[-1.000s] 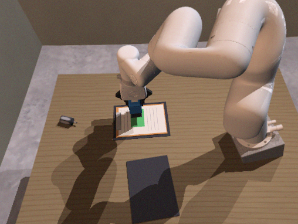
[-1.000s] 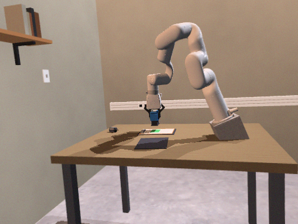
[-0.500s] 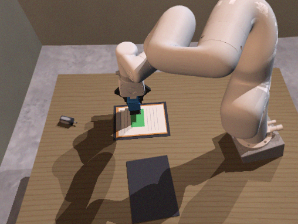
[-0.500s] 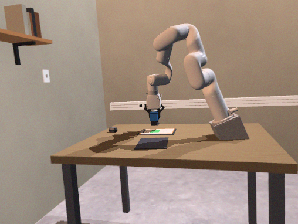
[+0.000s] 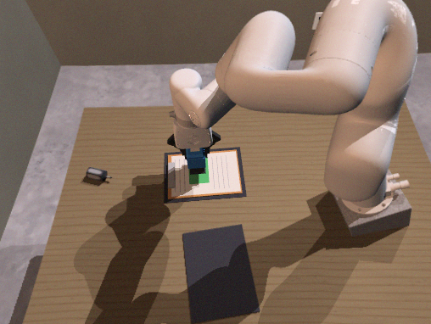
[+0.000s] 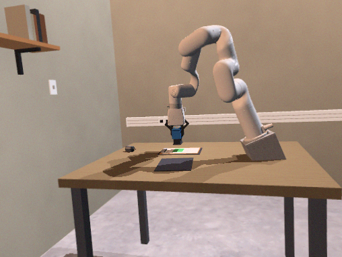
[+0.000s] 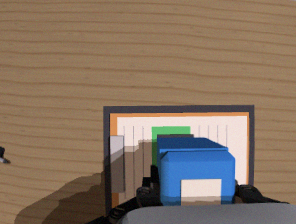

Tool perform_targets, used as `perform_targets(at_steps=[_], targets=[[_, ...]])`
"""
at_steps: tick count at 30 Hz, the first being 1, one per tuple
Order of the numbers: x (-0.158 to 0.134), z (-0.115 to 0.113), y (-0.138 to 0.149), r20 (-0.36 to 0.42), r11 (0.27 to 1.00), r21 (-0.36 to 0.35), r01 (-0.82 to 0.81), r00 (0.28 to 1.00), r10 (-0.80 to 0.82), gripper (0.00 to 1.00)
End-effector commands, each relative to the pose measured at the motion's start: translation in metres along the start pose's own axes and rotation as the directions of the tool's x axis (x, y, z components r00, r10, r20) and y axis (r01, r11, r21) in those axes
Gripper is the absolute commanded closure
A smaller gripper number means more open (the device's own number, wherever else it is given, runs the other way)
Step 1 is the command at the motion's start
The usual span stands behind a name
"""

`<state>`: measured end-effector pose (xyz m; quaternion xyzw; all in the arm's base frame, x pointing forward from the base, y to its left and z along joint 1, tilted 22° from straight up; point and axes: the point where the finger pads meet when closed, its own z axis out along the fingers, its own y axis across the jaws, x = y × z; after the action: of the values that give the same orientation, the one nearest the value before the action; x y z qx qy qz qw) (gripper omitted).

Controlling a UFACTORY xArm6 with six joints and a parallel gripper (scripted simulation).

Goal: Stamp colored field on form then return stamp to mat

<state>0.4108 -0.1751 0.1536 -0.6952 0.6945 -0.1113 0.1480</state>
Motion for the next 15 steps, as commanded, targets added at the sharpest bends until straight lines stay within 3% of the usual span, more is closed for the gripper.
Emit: perform_targets(at_steps=[1,15], targets=[[-0.0006,-0.0014,-0.0010,-0.002,1.000,0.003,0.000,1.000,0.000,0.65],[-0.0028,-0.0018,-0.0003,-0.002,1.000,0.003,0.000,1.000,0.000,0.65]])
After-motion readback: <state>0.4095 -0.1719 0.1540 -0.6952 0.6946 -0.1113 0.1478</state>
